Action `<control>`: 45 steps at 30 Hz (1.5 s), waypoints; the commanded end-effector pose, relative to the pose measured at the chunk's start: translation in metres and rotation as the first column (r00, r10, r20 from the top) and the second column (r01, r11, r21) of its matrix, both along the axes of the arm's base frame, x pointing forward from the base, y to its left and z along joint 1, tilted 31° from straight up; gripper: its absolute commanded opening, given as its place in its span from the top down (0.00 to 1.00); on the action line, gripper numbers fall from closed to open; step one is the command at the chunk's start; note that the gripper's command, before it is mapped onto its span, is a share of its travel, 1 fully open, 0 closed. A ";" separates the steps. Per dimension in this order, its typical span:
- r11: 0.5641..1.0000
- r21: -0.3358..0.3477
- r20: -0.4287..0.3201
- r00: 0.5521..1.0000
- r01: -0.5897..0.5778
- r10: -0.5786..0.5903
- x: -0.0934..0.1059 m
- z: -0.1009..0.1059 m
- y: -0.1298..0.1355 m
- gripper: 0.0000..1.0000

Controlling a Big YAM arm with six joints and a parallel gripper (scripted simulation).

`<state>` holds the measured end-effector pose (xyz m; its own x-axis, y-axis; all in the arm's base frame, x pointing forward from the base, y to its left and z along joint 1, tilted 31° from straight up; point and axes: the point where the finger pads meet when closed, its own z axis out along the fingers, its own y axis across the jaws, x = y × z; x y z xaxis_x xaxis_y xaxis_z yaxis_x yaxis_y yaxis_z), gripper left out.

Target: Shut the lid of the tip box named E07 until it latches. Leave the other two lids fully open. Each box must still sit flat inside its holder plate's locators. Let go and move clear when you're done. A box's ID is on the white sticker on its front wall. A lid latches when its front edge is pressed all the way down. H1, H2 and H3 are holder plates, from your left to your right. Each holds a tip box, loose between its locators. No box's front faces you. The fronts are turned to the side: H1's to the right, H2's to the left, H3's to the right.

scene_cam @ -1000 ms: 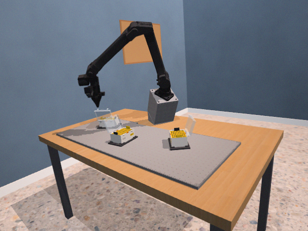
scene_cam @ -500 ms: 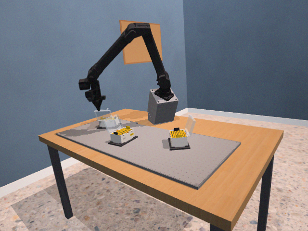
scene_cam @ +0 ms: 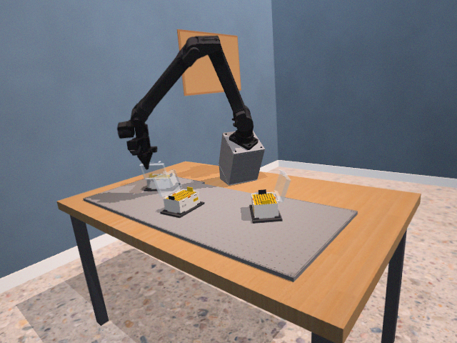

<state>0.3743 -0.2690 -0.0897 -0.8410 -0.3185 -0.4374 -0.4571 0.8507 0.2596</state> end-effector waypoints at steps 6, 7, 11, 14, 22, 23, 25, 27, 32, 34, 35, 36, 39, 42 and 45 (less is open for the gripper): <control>1.000 0.001 0.000 1.000 0.025 -0.025 -0.003 -0.005 -0.001 1.00; 1.000 0.001 0.001 1.000 0.023 -0.023 -0.003 -0.005 -0.001 1.00; 1.000 0.001 0.000 1.000 0.022 -0.022 -0.003 -0.005 -0.001 1.00; 1.000 0.001 0.000 1.000 0.022 -0.022 -0.003 -0.005 -0.001 1.00; 1.000 0.001 0.000 1.000 0.022 -0.022 -0.003 -0.005 -0.001 1.00; 1.000 0.001 0.000 1.000 0.022 -0.022 -0.003 -0.005 -0.001 1.00; 1.000 0.001 0.000 1.000 0.022 -0.022 -0.003 -0.005 -0.001 1.00; 1.000 0.001 0.000 1.000 0.022 -0.022 -0.003 -0.005 -0.001 1.00; 1.000 0.001 0.000 1.000 0.022 -0.022 -0.003 -0.005 -0.001 1.00; 1.000 0.001 0.000 1.000 0.022 -0.022 -0.003 -0.005 -0.001 1.00; 1.000 0.001 0.000 1.000 0.022 -0.022 -0.003 -0.005 -0.001 1.00; 1.000 0.001 0.000 1.000 0.022 -0.022 -0.003 -0.005 -0.001 1.00; 1.000 0.001 0.000 1.000 0.022 -0.022 -0.003 -0.005 -0.001 1.00; 1.000 0.001 0.000 1.000 0.022 -0.022 -0.003 -0.005 -0.001 1.00; 1.000 0.001 0.000 1.000 0.022 -0.022 -0.003 -0.005 -0.001 1.00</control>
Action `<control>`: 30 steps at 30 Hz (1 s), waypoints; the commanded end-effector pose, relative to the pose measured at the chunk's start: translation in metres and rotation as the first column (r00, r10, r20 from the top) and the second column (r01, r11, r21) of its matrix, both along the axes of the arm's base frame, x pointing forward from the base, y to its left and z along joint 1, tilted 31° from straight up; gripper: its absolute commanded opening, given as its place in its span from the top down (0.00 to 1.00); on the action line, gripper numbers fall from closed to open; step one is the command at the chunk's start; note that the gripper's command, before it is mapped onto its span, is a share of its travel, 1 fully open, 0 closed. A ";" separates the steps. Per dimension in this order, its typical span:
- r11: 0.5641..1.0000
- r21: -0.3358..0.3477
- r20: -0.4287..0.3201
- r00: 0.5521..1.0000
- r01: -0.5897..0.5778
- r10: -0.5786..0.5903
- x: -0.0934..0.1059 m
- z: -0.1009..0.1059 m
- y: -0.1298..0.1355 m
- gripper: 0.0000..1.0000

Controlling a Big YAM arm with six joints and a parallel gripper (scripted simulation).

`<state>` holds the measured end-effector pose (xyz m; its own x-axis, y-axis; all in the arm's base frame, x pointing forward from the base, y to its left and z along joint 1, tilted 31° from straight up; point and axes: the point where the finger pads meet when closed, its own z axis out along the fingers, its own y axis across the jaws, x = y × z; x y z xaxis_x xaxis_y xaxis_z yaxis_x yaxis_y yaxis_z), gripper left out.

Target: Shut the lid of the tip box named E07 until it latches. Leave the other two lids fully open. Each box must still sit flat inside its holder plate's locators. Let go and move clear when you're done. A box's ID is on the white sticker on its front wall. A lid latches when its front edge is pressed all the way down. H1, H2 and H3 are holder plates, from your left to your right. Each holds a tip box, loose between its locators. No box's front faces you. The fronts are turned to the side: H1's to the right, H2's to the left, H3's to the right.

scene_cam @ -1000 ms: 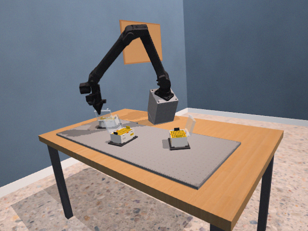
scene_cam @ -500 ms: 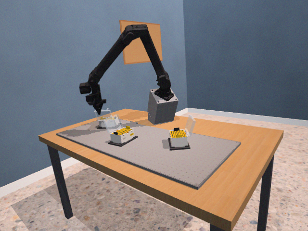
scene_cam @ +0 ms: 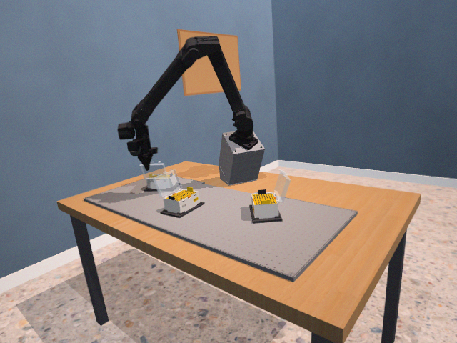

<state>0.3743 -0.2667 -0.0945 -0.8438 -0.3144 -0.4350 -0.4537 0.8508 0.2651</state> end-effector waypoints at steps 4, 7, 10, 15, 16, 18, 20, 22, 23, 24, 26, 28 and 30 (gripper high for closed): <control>1.000 -0.005 0.007 1.000 0.022 -0.022 -0.008 -0.001 -0.008 1.00; 1.000 -0.003 0.005 1.000 0.014 -0.014 -0.012 -0.006 -0.008 1.00; 1.000 -0.001 0.003 1.000 -0.007 0.007 -0.008 -0.008 0.000 1.00; 1.000 0.004 -0.004 1.000 0.014 -0.014 -0.022 -0.012 -0.009 1.00; 1.000 0.004 -0.004 1.000 0.014 -0.014 -0.023 -0.013 -0.009 1.00; 1.000 0.004 -0.004 1.000 0.014 -0.014 -0.025 -0.013 -0.010 1.00; 1.000 0.005 -0.004 1.000 0.014 -0.014 -0.027 -0.014 -0.011 1.00; 1.000 0.005 -0.004 1.000 -0.001 0.001 -0.026 -0.015 -0.007 1.00; 1.000 0.005 -0.004 1.000 0.000 0.000 -0.027 -0.015 -0.007 1.00; 1.000 0.005 -0.004 1.000 0.007 -0.007 -0.030 -0.016 -0.010 1.00; 1.000 0.005 -0.004 1.000 0.007 -0.007 -0.030 -0.016 -0.010 1.00; 1.000 0.005 -0.005 1.000 0.014 -0.014 -0.035 -0.017 -0.014 1.00; 1.000 0.005 -0.005 1.000 0.014 -0.014 -0.037 -0.018 -0.014 1.00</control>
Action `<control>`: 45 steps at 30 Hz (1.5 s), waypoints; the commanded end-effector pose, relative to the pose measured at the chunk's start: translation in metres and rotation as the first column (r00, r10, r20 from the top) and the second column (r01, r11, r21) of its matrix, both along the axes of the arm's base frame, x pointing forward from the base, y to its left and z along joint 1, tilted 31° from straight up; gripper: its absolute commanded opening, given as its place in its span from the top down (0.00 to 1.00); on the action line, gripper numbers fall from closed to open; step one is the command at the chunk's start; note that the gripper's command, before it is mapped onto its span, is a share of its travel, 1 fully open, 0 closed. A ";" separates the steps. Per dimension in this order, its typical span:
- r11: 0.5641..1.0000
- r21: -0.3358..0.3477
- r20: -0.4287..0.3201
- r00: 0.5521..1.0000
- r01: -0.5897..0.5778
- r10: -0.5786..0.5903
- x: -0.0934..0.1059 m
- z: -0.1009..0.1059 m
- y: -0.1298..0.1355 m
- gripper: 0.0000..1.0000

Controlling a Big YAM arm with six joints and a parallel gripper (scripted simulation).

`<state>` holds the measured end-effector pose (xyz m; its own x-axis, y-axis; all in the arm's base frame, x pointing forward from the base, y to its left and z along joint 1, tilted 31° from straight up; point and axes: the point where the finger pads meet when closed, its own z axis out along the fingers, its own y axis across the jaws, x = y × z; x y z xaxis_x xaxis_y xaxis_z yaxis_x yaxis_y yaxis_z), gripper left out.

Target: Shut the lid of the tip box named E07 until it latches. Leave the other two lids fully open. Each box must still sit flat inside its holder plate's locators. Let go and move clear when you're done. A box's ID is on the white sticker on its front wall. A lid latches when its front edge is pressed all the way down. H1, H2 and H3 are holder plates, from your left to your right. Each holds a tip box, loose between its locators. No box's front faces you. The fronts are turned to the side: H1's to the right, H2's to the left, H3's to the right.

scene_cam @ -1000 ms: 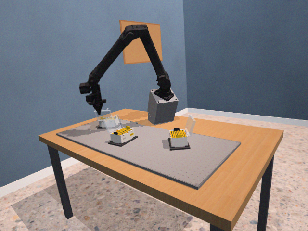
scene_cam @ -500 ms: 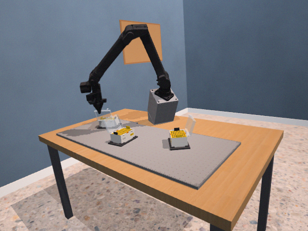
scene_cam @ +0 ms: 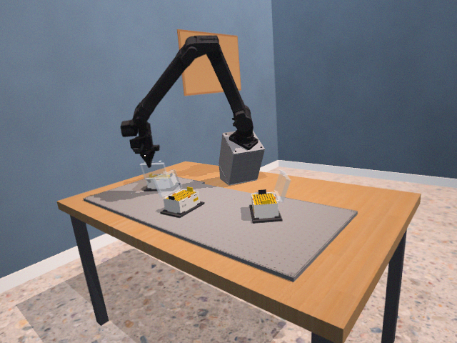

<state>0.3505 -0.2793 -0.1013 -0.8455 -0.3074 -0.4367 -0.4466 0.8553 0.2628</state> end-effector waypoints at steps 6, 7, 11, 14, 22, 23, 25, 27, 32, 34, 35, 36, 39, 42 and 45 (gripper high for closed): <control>1.000 0.008 -0.008 1.000 -0.006 0.006 -0.017 -0.013 -0.001 1.00; 1.000 0.008 -0.008 1.000 -0.006 0.006 -0.019 -0.014 -0.001 1.00; 1.000 0.009 -0.009 1.000 0.005 -0.004 -0.027 -0.015 -0.006 1.00; 1.000 0.010 -0.009 1.000 -0.015 0.015 -0.022 -0.015 0.000 1.00; 1.000 0.013 -0.012 1.000 0.004 -0.004 -0.038 -0.019 -0.009 1.00; 1.000 0.014 -0.012 1.000 0.004 -0.004 -0.039 -0.019 -0.010 1.00; 1.000 0.015 -0.013 1.000 -0.003 0.003 -0.039 -0.020 -0.008 1.00; 1.000 0.017 -0.013 1.000 -0.007 0.008 -0.041 -0.020 -0.007 1.00; 1.000 0.018 -0.015 1.000 0.004 -0.004 -0.048 -0.022 -0.012 1.00; 1.000 0.020 -0.016 1.000 0.004 -0.004 -0.050 -0.022 -0.012 1.00; 1.000 0.020 -0.016 1.000 0.004 -0.004 -0.052 -0.023 -0.013 1.00; 1.000 0.021 -0.017 1.000 0.004 -0.004 -0.053 -0.023 -0.013 1.00; 1.000 0.024 -0.018 1.000 0.003 -0.002 -0.056 -0.024 -0.013 1.00; 1.000 0.024 -0.018 1.000 -0.004 0.005 -0.058 -0.025 -0.013 1.00; 1.000 0.024 -0.018 1.000 0.004 -0.004 -0.064 -0.027 -0.017 1.00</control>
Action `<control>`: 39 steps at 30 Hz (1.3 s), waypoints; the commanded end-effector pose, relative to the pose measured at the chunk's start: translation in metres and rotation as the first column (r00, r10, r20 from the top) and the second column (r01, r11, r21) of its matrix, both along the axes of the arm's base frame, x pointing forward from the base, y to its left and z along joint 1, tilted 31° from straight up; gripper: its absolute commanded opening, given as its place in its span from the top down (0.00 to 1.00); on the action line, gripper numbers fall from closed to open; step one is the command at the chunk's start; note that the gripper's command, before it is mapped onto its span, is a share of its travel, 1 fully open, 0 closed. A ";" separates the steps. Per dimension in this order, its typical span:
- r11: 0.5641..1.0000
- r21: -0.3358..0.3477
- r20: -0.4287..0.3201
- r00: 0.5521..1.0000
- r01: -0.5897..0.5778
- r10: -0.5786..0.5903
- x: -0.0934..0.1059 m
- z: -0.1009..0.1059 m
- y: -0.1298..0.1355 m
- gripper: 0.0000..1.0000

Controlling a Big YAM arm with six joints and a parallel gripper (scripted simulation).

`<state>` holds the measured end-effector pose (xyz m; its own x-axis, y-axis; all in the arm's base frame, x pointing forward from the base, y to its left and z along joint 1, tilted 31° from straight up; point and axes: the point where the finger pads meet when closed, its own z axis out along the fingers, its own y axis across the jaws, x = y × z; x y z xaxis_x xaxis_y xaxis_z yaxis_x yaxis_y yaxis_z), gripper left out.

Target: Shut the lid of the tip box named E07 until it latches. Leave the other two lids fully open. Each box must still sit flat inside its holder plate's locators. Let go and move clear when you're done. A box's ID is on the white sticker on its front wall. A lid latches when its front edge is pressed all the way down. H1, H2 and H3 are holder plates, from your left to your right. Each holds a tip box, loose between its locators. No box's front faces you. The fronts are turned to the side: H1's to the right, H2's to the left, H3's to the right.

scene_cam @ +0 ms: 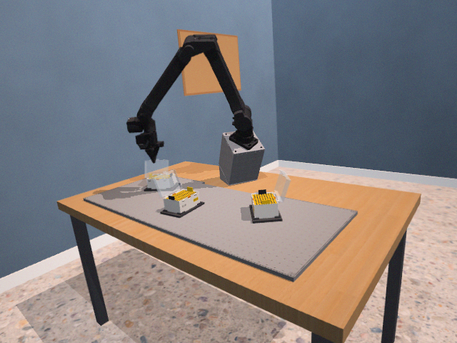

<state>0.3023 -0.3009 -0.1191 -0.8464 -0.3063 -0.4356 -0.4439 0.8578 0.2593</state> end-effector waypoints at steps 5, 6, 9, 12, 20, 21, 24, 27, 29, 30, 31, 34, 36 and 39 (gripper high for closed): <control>1.000 0.028 -0.017 1.000 -0.002 0.002 -0.018 -0.010 0.005 1.00; 1.000 0.028 -0.018 1.000 0.001 0.000 -0.020 -0.010 0.003 1.00; 1.000 0.028 -0.018 1.000 0.001 0.000 -0.024 -0.012 0.002 1.00; 0.999 0.029 -0.017 1.000 -0.023 0.023 -0.017 -0.012 0.008 1.00; 1.000 0.024 -0.014 1.000 -0.017 0.017 -0.017 -0.010 0.006 1.00; 1.000 0.024 -0.014 1.000 -0.017 0.017 -0.017 -0.010 0.006 1.00; 1.000 0.024 -0.014 1.000 -0.017 0.017 -0.017 -0.010 0.006 1.00; 1.000 0.024 -0.014 1.000 -0.017 0.017 -0.017 -0.010 0.006 1.00; 1.000 0.024 -0.014 1.000 -0.017 0.017 -0.017 -0.010 0.006 1.00; 1.000 0.024 -0.014 1.000 -0.017 0.017 -0.017 -0.010 0.006 1.00; 1.000 0.024 -0.014 1.000 -0.017 0.017 -0.017 -0.010 0.006 1.00; 1.000 0.024 -0.014 1.000 -0.017 0.017 -0.017 -0.010 0.006 1.00; 1.000 0.024 -0.014 1.000 -0.017 0.017 -0.017 -0.010 0.006 1.00; 1.000 0.024 -0.014 1.000 -0.017 0.017 -0.017 -0.010 0.006 1.00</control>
